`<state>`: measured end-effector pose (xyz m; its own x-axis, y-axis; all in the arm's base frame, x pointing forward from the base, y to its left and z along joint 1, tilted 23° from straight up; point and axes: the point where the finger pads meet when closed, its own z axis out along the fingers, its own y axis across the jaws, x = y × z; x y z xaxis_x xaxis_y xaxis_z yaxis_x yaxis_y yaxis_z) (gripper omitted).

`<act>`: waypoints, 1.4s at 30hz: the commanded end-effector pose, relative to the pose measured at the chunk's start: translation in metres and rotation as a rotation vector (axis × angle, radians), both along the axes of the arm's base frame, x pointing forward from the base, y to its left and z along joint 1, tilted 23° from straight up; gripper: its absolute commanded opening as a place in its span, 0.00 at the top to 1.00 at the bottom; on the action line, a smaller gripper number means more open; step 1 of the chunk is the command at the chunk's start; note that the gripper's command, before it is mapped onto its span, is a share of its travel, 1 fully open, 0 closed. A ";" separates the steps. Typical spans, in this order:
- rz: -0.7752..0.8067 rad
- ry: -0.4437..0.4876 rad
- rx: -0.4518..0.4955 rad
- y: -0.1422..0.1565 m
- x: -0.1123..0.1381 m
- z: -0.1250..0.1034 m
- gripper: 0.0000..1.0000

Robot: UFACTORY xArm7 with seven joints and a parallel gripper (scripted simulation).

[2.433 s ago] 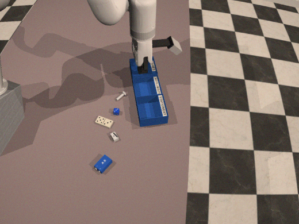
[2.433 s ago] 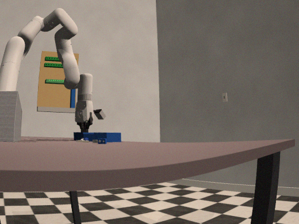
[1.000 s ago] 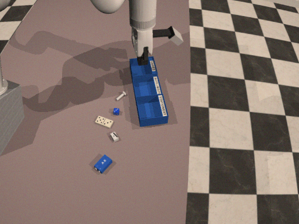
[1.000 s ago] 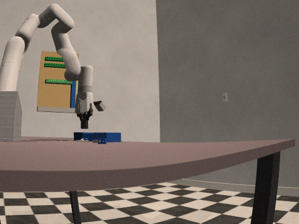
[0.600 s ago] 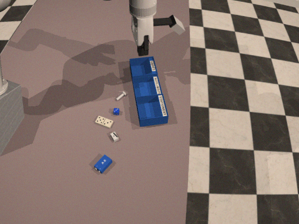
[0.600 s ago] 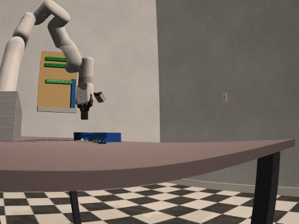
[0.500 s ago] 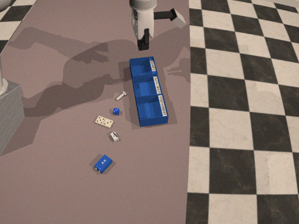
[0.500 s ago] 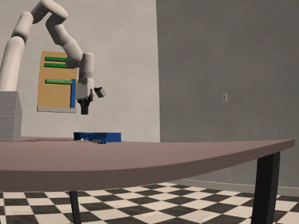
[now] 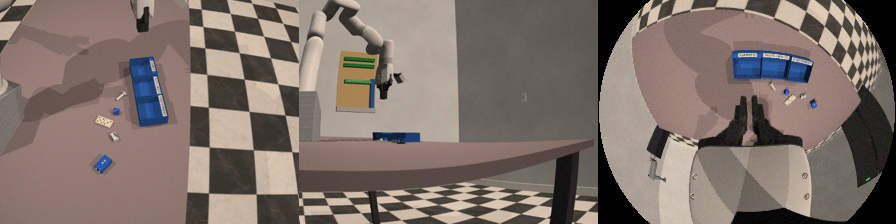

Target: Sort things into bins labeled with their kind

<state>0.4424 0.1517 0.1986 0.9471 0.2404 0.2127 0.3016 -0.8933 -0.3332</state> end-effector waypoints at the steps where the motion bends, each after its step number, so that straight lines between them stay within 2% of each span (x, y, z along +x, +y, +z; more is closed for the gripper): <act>1: -0.048 0.014 0.006 -0.006 0.000 -0.004 0.71; 7: -0.283 0.112 0.035 -0.038 -0.007 -0.042 0.71; 9: -0.283 0.112 0.035 -0.038 -0.007 -0.042 0.71; 11: -0.412 0.165 0.050 -0.049 -0.009 -0.055 0.71; 13: -0.451 0.182 0.055 -0.060 -0.012 -0.067 0.71; 24: -0.873 0.358 0.106 -0.118 -0.025 -0.137 0.71; 26: -0.873 0.358 0.106 -0.118 -0.025 -0.137 0.71; 27: -0.982 0.402 0.119 -0.124 -0.026 -0.143 0.71; 33: -1.154 0.472 0.140 -0.156 -0.033 -0.181 0.71; 39: -1.154 0.472 0.140 -0.189 -0.040 -0.219 0.71; 42: -1.154 0.472 0.139 -0.193 -0.041 -0.220 0.71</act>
<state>0.3980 -0.0349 -0.0173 0.5772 -0.7767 -0.2521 -0.8099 -0.5050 -0.2985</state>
